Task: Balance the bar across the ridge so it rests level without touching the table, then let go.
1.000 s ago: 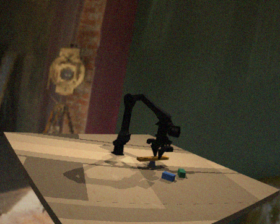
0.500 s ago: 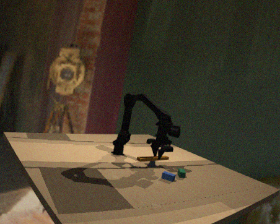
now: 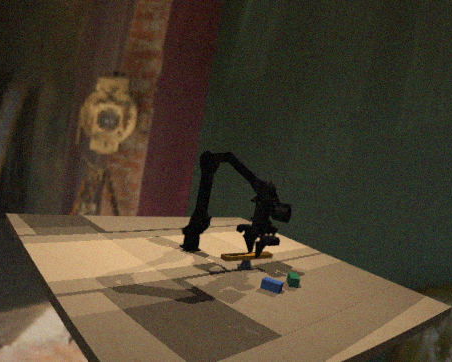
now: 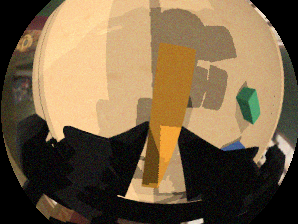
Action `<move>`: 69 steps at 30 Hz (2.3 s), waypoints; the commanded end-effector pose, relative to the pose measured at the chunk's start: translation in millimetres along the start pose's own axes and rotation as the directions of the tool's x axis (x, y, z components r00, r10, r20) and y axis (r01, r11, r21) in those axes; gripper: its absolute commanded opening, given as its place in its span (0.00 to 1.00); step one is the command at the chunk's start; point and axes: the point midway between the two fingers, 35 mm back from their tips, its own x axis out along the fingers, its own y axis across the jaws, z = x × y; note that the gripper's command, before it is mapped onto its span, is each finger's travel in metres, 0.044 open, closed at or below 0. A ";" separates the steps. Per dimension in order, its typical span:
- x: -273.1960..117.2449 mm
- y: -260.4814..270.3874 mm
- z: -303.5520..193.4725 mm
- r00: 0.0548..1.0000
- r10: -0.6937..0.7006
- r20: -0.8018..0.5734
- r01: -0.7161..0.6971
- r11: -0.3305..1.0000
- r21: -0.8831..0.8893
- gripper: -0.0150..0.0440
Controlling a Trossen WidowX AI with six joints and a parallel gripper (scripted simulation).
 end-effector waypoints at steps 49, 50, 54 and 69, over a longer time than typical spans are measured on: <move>-81.8 -2.8 1.7 1.000 0.000 0.000 0.000 1.000 0.000 1.00; -92.0 -1.5 1.0 1.000 0.001 0.000 -0.001 1.000 0.000 1.00; -100.0 -0.2 0.4 1.000 0.001 0.000 -0.001 1.000 0.000 1.00; -100.0 -0.2 0.4 1.000 0.001 0.000 -0.001 1.000 0.000 1.00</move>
